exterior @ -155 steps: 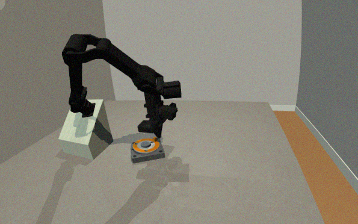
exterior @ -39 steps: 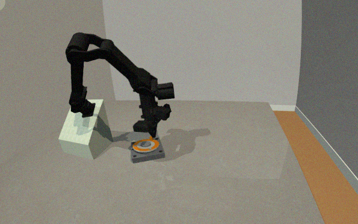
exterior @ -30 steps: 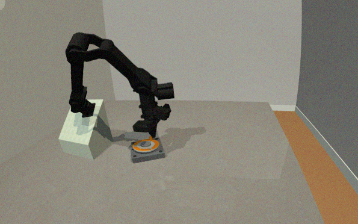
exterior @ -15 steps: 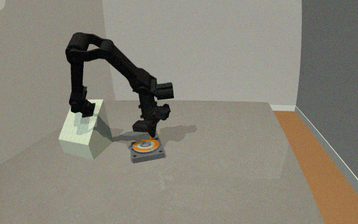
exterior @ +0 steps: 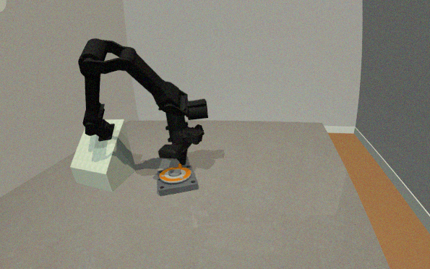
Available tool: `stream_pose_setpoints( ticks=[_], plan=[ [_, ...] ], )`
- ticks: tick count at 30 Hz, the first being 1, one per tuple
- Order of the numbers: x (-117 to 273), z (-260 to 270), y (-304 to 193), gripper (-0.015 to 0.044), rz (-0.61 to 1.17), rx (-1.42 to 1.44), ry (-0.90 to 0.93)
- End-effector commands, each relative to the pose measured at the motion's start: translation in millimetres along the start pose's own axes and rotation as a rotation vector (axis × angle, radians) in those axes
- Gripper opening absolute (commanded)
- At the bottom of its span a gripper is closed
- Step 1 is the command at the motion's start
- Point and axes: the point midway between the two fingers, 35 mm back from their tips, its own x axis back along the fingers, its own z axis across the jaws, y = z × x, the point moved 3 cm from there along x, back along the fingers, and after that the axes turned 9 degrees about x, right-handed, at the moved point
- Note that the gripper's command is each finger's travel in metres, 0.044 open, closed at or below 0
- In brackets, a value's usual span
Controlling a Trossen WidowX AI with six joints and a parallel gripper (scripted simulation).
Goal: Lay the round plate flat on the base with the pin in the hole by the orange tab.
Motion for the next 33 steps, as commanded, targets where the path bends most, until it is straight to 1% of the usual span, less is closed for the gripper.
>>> stream_pose_setpoints(
  ticks=[1, 33],
  plan=[
    [-2, 2, -7, 0.0000, 0.015, 0.005, 0.008],
    [-1, 2, -17, 0.0000, 0.015, 0.005, 0.008]
  ],
)
